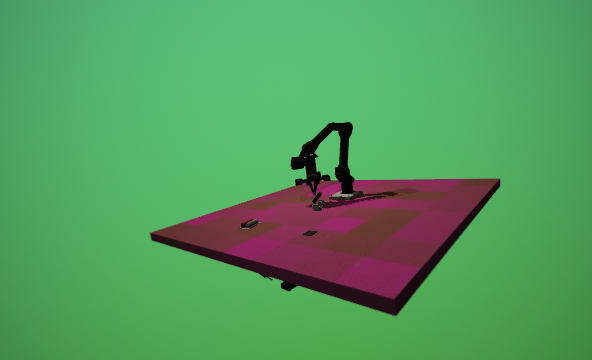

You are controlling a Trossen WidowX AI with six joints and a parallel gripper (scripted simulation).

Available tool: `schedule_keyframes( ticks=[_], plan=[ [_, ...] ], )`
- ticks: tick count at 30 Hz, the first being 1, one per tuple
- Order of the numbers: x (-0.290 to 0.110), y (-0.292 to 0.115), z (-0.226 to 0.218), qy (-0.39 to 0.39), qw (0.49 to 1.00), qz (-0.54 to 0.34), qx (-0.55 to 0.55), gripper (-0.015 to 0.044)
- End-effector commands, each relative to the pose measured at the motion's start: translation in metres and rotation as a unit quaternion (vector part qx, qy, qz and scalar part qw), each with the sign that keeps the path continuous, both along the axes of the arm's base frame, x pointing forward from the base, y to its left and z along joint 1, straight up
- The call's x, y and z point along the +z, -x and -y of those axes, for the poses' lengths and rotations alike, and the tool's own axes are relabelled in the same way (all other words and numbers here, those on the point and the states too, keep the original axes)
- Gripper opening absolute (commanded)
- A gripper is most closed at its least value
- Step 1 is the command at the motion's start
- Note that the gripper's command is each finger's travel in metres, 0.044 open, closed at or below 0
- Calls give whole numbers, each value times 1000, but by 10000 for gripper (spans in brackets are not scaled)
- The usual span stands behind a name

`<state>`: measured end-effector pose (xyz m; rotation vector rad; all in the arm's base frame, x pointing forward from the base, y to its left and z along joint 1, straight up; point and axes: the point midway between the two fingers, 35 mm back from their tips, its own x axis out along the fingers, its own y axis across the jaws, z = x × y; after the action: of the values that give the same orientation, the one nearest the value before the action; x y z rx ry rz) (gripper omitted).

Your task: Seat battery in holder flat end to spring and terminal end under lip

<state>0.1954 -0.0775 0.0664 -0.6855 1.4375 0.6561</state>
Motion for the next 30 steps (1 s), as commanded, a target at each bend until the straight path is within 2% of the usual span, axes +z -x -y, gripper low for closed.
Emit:
schedule_keyframes(
  ticks=[1,6,17,28,30],
  plan=[
    [-2,7,-4,0,1000,-5,-2,0],
    [4,4,-3,0,1000,-1,0,0],
    [76,9,-5,0,1000,-5,-2,0],
    [76,9,-5,-1,1000,-3,0,0],
    [74,9,-6,-2,1000,-3,-29,53]
  ],
)
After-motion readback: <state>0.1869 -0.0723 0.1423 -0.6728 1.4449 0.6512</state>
